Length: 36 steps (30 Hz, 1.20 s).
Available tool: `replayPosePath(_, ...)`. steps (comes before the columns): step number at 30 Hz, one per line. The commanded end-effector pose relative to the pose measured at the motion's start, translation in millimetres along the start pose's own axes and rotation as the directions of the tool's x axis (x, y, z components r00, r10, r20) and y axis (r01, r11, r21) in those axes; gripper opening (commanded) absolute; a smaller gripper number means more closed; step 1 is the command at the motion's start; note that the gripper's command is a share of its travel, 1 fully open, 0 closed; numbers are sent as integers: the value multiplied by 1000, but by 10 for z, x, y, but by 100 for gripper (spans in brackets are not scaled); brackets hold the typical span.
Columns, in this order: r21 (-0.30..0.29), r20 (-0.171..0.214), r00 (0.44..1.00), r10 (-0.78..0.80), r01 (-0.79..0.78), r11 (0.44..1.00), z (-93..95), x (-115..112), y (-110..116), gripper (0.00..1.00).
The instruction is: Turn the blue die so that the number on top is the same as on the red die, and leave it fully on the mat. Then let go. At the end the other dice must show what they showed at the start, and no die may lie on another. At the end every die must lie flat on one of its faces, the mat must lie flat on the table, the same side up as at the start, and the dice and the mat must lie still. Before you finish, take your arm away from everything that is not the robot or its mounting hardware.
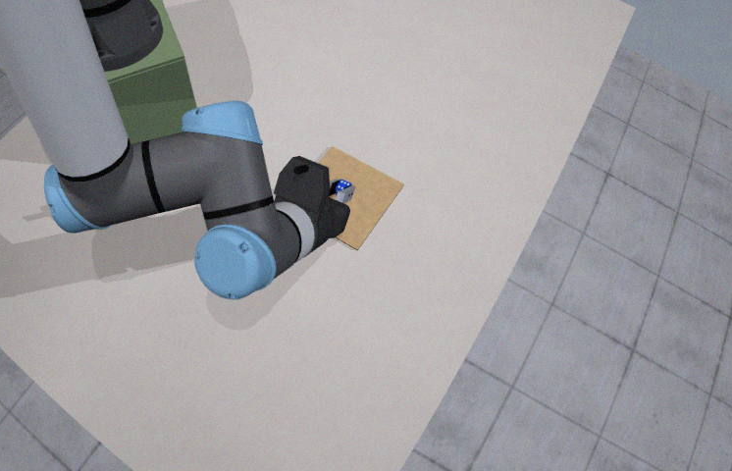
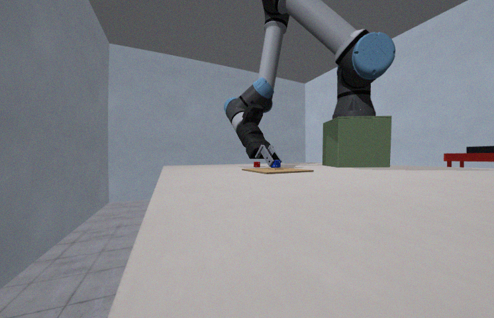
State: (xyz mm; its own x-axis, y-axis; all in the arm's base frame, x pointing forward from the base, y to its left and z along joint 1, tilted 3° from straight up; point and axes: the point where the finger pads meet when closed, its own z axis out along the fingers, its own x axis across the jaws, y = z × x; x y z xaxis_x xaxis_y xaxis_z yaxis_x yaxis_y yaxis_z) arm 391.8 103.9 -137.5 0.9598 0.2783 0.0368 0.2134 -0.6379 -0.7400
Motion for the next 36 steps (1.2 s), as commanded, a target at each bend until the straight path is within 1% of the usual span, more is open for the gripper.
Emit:
replayPosePath(1,-1,-1,1000,-1,1,1000,-1,3,2,40)
replayPosePath(36,-1,-1,1000,-1,1,1000,32,3,35,40)
